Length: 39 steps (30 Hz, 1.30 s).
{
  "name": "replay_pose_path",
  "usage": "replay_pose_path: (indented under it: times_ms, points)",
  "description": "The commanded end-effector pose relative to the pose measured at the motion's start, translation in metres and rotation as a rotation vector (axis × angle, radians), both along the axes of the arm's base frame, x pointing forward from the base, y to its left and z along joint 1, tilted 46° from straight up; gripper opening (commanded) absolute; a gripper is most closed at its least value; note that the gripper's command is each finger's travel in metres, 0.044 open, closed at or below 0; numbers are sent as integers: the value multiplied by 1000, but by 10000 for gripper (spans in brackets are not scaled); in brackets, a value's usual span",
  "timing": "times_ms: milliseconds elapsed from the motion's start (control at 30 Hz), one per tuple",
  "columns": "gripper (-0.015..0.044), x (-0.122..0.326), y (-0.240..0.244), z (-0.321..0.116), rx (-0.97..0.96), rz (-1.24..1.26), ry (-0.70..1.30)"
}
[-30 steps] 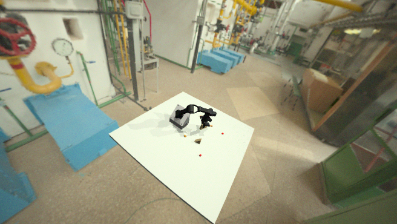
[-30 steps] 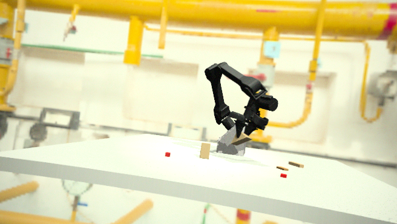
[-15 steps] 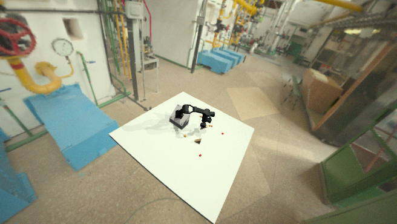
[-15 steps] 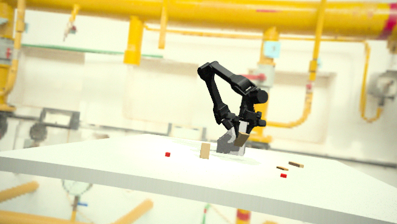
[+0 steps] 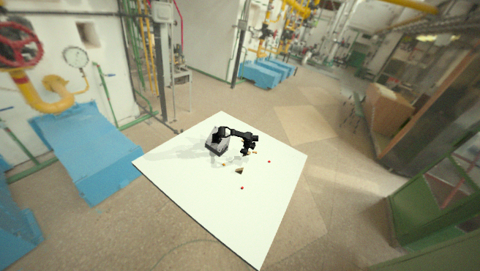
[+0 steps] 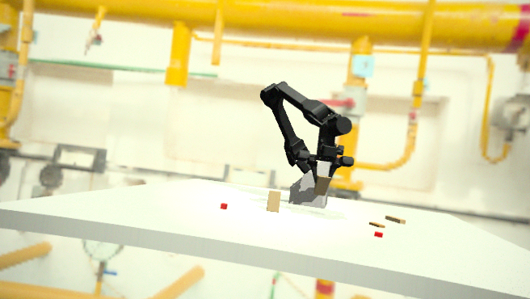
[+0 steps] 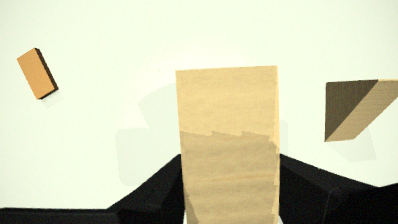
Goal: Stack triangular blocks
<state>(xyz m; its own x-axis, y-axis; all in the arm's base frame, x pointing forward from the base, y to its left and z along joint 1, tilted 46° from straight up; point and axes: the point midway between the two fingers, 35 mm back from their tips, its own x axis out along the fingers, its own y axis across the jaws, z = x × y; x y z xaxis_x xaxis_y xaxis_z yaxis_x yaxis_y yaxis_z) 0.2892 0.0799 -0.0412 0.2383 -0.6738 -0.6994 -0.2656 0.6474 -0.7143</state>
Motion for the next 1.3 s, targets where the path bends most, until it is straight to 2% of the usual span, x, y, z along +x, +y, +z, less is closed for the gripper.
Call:
replay_pose_path:
  times_ms: [0,1000,1267]
  points:
    - [0,2,-2,13,14,-6,-13]
    - [0,-12,-64,143,10,-6,-10]
    - [0,-19,-74,159,8,-6,-10]
